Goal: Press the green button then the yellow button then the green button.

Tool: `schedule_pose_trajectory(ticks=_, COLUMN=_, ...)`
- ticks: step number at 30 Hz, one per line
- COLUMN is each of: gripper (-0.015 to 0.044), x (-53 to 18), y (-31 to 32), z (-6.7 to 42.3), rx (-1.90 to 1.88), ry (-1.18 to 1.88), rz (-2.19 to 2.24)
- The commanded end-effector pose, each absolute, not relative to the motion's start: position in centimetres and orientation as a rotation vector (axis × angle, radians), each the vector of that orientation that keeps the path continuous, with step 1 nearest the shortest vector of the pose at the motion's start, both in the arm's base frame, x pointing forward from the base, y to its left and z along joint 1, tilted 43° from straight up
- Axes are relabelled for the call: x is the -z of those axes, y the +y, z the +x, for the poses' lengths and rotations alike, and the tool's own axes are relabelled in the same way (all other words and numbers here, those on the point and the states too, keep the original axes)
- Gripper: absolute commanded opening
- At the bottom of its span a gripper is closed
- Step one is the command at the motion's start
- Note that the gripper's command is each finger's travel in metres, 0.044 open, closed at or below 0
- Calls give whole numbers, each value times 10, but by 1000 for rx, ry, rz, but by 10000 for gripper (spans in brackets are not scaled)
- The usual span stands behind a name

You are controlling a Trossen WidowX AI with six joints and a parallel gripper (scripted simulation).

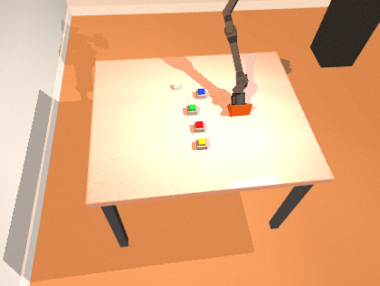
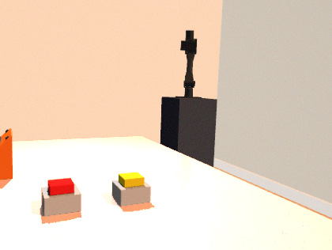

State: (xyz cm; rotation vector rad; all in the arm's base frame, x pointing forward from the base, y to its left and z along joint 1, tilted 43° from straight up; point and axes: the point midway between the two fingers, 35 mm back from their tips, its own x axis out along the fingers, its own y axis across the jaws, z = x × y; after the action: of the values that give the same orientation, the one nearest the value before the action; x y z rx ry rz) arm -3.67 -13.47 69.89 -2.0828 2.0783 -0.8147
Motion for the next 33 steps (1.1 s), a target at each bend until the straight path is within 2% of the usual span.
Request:
schedule_pose_trajectory(ticks=1, gripper=400, x=-699, y=-134, z=-39, rx=825, ry=2081, rz=-2076)
schedule_pose_trajectory(ticks=3, gripper=400, x=-701, y=-126, z=-57, rx=931, ry=2091, rz=-2014)
schedule_pose_trajectory(ticks=10, gripper=400, x=-725, y=-40, z=-162, rx=1746, ry=1884, rz=-1652)
schedule_pose_trajectory(ticks=19, gripper=400, x=-706, y=127, z=-244, rx=2675, ry=1482, rz=-1223)
schedule_pose_trajectory(ticks=26, gripper=400, x=-649, y=271, z=-247, rx=3321, ry=1033, rz=-906)
schedule_pose_trajectory(ticks=33, gripper=400, x=-566, y=391, z=-197, rx=3862, ry=441, rz=-604)
